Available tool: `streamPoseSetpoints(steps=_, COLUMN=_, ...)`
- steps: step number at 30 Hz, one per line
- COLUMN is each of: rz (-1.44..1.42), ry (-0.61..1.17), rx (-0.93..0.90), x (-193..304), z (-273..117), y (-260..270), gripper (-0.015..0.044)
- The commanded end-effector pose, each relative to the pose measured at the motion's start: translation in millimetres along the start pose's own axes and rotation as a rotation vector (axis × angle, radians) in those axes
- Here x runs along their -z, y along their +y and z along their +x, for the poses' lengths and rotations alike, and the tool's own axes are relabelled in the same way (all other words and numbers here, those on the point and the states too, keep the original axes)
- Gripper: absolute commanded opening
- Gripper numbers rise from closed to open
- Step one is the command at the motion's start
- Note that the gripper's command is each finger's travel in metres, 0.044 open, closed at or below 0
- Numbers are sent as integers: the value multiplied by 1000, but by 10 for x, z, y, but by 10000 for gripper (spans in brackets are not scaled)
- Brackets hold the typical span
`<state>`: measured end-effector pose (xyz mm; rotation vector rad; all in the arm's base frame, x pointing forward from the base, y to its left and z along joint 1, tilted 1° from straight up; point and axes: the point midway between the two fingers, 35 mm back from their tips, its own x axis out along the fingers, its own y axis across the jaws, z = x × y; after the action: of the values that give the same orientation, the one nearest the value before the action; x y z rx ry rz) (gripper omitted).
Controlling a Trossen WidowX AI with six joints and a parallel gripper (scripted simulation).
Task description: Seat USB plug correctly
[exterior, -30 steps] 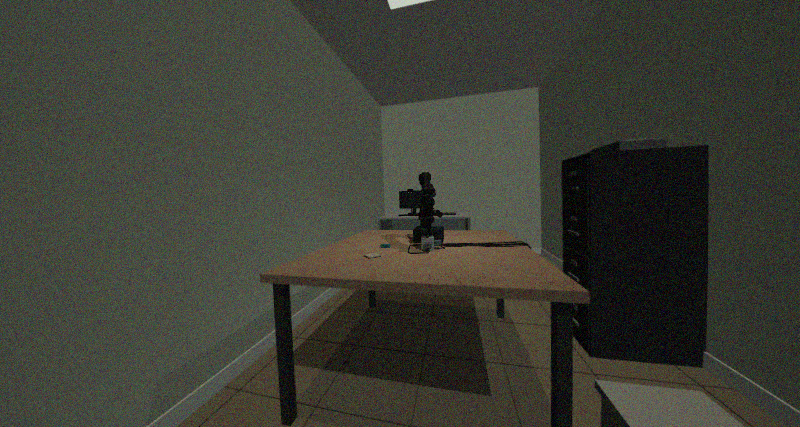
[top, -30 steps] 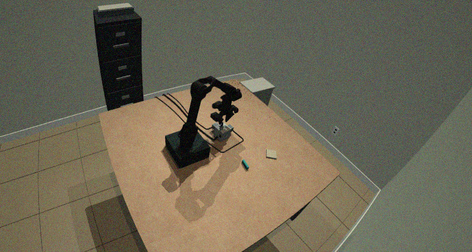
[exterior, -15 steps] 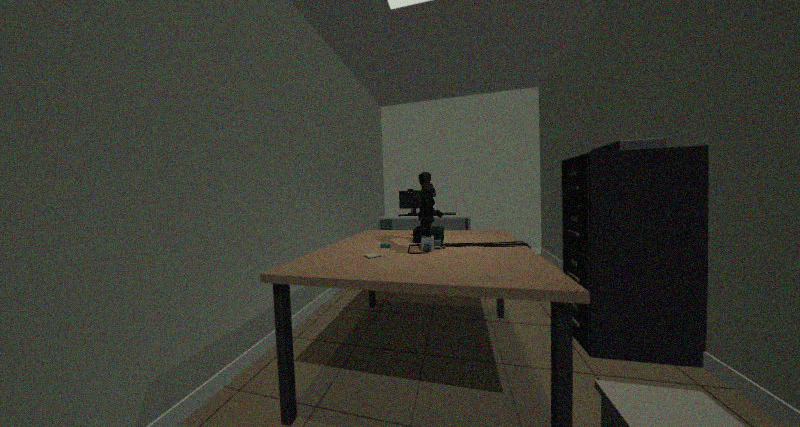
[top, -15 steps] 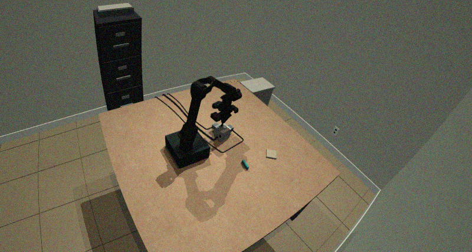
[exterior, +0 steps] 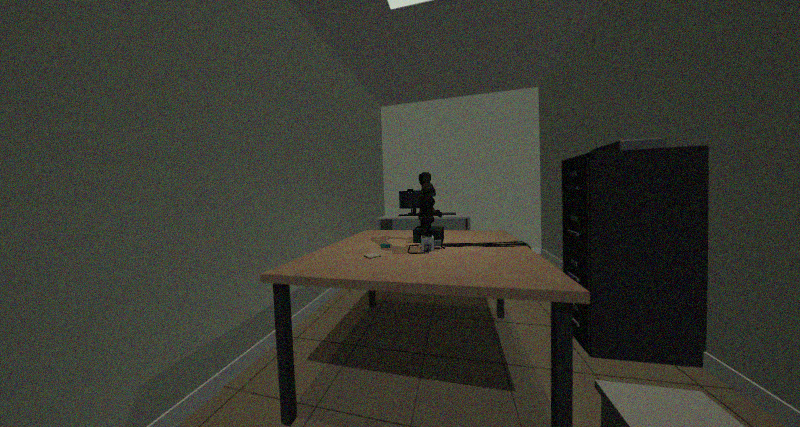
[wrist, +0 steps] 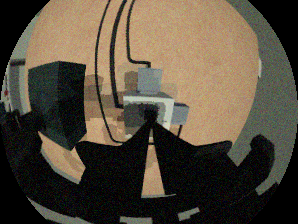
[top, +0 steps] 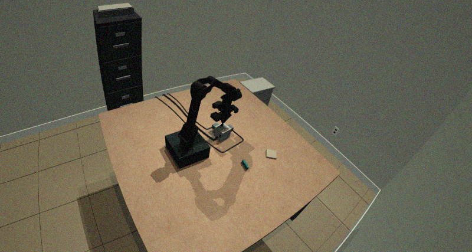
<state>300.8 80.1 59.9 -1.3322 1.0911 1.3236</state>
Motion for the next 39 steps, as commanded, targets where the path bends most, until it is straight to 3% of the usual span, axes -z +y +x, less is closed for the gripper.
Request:
streamPoseSetpoints(steps=1, rz=0, ry=0, rx=-1, x=1, z=-25, y=2, gripper=0)
streamPoseSetpoints(steps=39, rz=0, ry=0, rx=-1, x=2, z=-279, y=1, gripper=0)
